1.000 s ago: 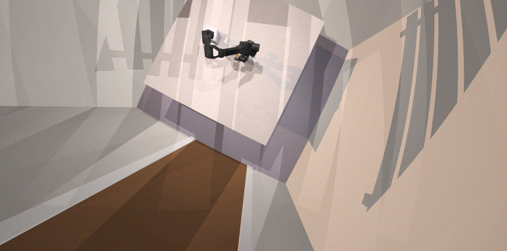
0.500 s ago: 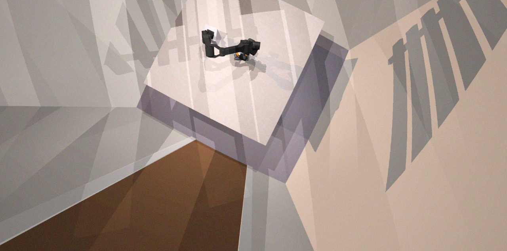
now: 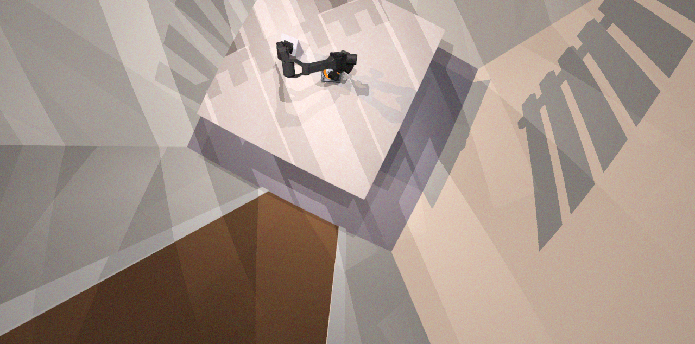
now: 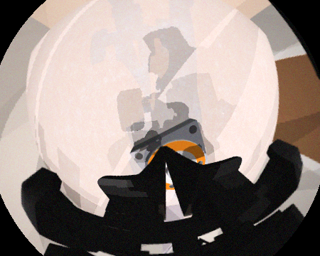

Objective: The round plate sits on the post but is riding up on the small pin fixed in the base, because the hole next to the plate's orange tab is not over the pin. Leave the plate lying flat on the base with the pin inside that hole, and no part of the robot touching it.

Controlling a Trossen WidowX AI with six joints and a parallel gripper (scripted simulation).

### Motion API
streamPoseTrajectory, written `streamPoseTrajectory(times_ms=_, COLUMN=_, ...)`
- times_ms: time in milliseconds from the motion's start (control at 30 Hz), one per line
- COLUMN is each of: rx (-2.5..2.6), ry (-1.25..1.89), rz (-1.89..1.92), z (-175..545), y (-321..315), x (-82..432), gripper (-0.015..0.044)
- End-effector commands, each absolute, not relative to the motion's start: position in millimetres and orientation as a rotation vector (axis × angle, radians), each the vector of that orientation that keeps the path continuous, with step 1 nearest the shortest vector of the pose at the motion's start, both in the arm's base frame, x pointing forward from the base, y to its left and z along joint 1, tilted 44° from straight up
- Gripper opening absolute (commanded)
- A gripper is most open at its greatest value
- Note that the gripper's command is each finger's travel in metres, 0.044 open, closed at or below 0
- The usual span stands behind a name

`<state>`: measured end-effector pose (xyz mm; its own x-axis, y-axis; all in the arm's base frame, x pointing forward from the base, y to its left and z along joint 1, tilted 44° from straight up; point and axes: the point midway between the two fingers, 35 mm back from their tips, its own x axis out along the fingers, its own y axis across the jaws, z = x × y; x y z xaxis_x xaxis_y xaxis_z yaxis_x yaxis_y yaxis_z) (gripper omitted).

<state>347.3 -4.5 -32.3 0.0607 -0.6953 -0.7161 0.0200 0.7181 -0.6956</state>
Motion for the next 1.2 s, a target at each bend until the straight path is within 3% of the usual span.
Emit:
streamPoseTrajectory(times_ms=0, rx=-0.6, ry=1.438, rz=-0.594, z=-38.0, y=-4.1, x=339.5, gripper=0.0)
streamPoseTrajectory(times_ms=1167, rx=-0.6, ry=1.439, rz=-0.594, z=-48.7, y=9.6, x=321.9, gripper=0.0)
